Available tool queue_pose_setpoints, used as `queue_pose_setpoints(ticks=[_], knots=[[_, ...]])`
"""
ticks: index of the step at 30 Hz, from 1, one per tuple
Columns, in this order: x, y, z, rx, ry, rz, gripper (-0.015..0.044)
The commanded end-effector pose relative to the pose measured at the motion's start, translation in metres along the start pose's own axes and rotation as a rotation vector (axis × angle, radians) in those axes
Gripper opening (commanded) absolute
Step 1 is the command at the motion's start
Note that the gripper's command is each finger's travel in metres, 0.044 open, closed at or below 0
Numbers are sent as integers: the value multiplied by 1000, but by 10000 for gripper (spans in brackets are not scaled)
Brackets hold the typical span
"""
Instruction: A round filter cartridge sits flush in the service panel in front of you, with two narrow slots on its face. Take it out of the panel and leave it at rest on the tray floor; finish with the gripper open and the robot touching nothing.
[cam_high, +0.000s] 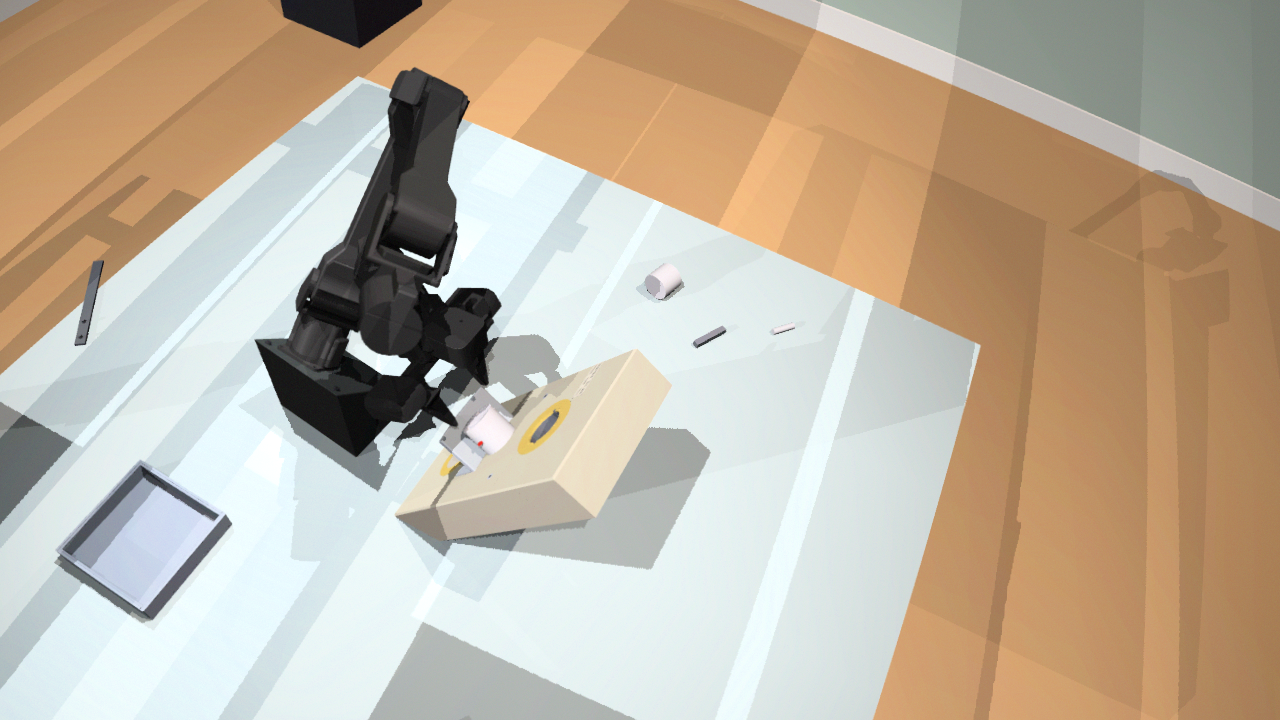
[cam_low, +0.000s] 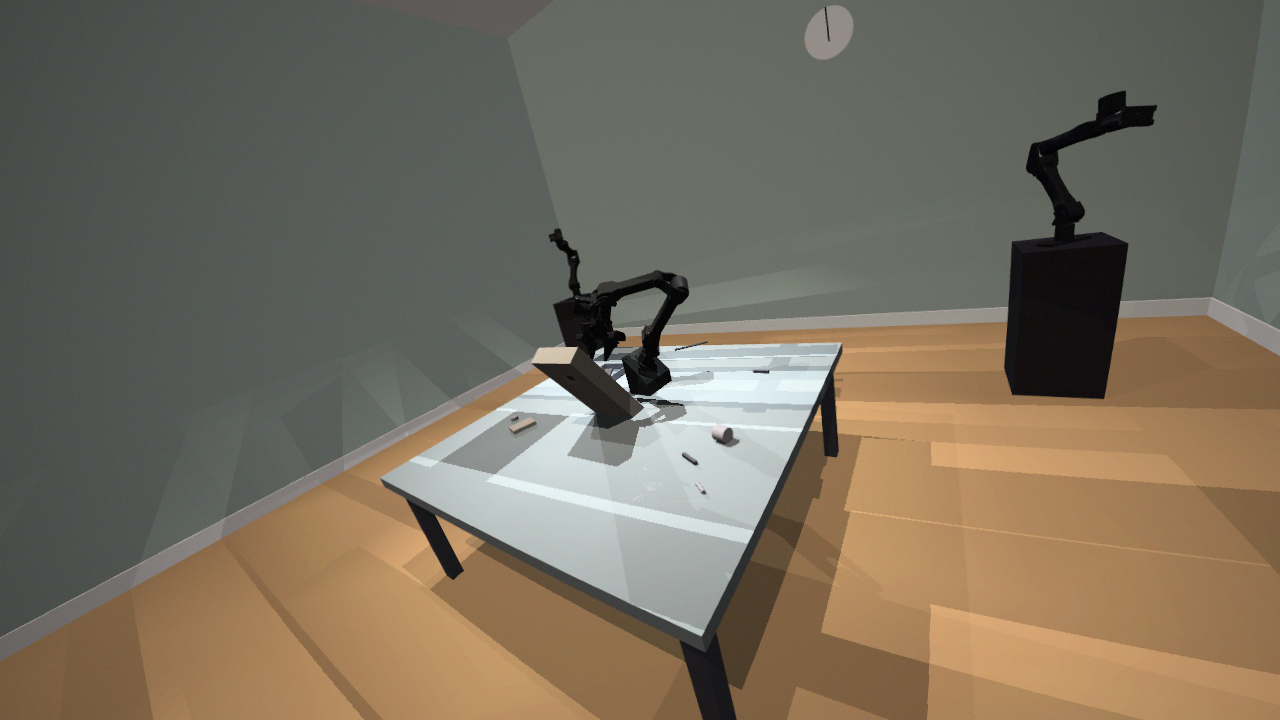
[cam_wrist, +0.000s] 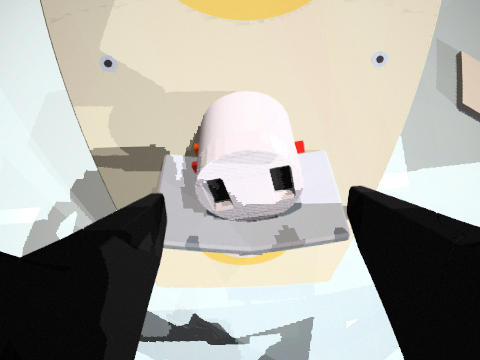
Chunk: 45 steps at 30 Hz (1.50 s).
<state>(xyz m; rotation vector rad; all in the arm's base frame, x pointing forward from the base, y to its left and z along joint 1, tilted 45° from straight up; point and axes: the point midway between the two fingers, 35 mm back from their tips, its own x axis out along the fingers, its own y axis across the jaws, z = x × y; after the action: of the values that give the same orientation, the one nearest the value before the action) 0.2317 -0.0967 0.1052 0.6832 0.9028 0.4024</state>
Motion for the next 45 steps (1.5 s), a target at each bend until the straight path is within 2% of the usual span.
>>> queue_pose_setpoints(ticks=[1, 25, 43, 45], knots=[[7, -1, -2, 8, 8, -4, 305], [43, 1, -2, 7, 4, 2, 305], [40, 0, -2, -1, 8, -4, 185], [40, 0, -2, -1, 8, -4, 132]])
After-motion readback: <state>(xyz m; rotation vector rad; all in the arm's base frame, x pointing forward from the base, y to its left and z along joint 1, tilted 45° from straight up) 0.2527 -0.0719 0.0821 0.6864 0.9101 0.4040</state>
